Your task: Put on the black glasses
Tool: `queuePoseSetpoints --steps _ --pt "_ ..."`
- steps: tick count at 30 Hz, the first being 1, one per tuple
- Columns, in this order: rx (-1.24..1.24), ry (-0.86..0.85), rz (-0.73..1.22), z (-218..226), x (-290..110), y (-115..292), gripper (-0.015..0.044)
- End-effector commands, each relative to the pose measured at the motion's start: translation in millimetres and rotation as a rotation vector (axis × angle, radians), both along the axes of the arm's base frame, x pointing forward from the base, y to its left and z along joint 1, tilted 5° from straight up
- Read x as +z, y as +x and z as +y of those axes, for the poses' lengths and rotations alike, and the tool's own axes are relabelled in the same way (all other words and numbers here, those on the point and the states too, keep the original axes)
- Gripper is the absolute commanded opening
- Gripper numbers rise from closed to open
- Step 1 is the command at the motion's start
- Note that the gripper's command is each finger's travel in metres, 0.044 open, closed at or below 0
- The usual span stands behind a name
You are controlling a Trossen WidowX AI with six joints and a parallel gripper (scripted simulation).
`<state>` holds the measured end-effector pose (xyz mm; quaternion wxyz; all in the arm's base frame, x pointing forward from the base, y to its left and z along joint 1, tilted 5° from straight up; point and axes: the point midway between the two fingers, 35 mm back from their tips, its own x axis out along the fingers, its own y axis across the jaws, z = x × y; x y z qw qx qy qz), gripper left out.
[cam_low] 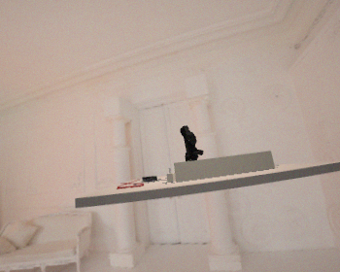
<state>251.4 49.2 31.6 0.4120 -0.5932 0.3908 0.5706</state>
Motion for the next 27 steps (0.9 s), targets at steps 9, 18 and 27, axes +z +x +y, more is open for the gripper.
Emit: queuePoseSetpoints --steps 9,18,27 --pt "-0.005 0.000 -0.008 5 -3 13 0.0000" --pt "-0.005 -0.001 -0.006 9 -3 24 0.0000" --pt "-0.005 -0.004 0.003 14 -4 37 0.0000"
